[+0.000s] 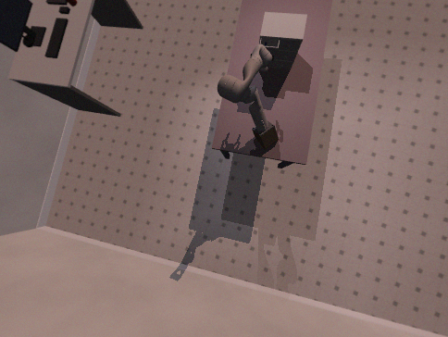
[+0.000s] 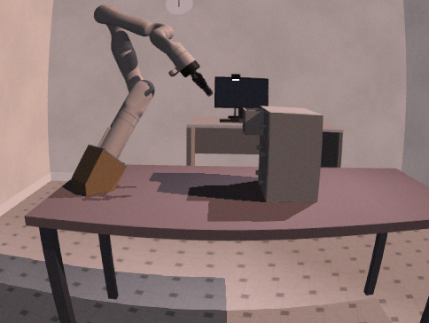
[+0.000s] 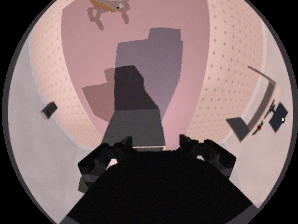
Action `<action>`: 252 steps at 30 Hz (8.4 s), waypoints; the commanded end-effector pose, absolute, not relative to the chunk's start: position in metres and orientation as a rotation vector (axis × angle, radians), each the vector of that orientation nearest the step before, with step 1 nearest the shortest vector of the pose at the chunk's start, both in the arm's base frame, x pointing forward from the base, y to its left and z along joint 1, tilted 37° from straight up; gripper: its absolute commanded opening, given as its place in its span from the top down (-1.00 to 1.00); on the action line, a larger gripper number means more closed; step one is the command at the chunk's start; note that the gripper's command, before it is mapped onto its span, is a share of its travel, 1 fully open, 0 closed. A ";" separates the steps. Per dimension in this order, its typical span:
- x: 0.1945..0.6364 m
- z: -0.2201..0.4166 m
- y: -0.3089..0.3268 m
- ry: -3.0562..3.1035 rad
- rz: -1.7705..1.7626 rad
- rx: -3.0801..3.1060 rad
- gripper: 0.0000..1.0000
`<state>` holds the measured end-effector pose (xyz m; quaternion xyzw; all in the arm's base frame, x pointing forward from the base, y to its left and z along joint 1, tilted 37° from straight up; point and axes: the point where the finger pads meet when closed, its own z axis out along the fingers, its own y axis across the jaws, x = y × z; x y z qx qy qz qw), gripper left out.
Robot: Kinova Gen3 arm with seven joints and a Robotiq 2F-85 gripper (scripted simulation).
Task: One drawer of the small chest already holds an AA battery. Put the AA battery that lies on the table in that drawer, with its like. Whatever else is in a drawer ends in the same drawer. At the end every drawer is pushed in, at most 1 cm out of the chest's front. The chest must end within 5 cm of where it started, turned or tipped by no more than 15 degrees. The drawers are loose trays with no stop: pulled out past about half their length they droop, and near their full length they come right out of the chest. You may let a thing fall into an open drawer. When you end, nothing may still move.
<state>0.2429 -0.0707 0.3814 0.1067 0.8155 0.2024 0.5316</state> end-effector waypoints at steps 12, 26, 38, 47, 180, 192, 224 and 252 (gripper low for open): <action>0.241 0.389 -0.078 2.101 0.504 0.235 -1.00; 0.235 0.399 -0.083 2.340 0.552 0.186 -1.00; 0.231 0.406 -0.086 2.502 0.585 0.149 -1.00; 0.229 0.410 -0.088 2.585 0.601 0.129 -1.00; 0.263 0.314 -0.070 2.187 0.512 0.228 1.00; 0.279 0.316 -0.071 2.187 0.512 0.228 1.00; 0.330 0.324 -0.074 2.187 0.512 0.228 1.00; 0.332 0.325 -0.074 2.187 0.512 0.228 1.00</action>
